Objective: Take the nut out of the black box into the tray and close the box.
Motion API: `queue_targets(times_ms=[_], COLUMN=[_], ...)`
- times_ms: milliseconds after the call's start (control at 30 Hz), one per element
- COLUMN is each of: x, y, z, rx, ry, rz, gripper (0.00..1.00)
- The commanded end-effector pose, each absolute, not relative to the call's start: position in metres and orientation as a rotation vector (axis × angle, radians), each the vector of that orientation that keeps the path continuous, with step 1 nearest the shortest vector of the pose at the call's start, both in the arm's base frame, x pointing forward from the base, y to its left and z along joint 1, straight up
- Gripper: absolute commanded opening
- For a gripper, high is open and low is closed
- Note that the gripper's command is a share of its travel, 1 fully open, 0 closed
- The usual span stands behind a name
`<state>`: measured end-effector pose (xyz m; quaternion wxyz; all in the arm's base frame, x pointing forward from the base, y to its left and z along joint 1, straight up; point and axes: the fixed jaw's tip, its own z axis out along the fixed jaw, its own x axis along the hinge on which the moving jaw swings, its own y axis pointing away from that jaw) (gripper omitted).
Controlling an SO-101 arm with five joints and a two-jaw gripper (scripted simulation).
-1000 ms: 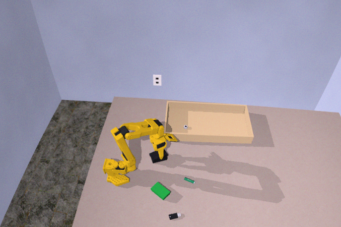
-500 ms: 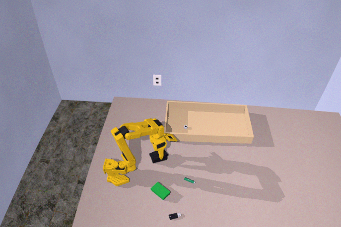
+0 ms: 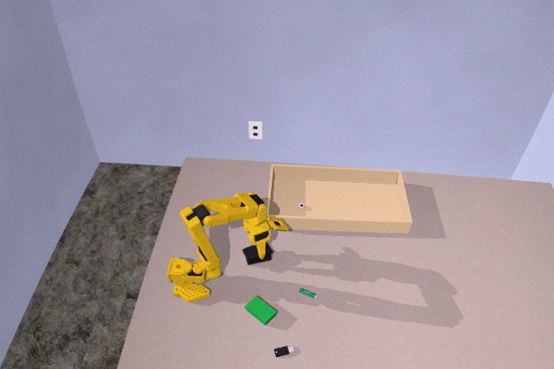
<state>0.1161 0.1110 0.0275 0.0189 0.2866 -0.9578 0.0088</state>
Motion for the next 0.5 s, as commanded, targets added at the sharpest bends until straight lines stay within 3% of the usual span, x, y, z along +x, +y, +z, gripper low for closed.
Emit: queue_targets(times_ms=[0, 467], x=[0.1217, 0.1228], y=[0.1173, 0.1175], z=[0.0316, 0.0316], rx=[0.864, 0.790], ry=[-3.020, -3.041], rz=[0.000, 0.000], gripper=[0.21, 0.21])
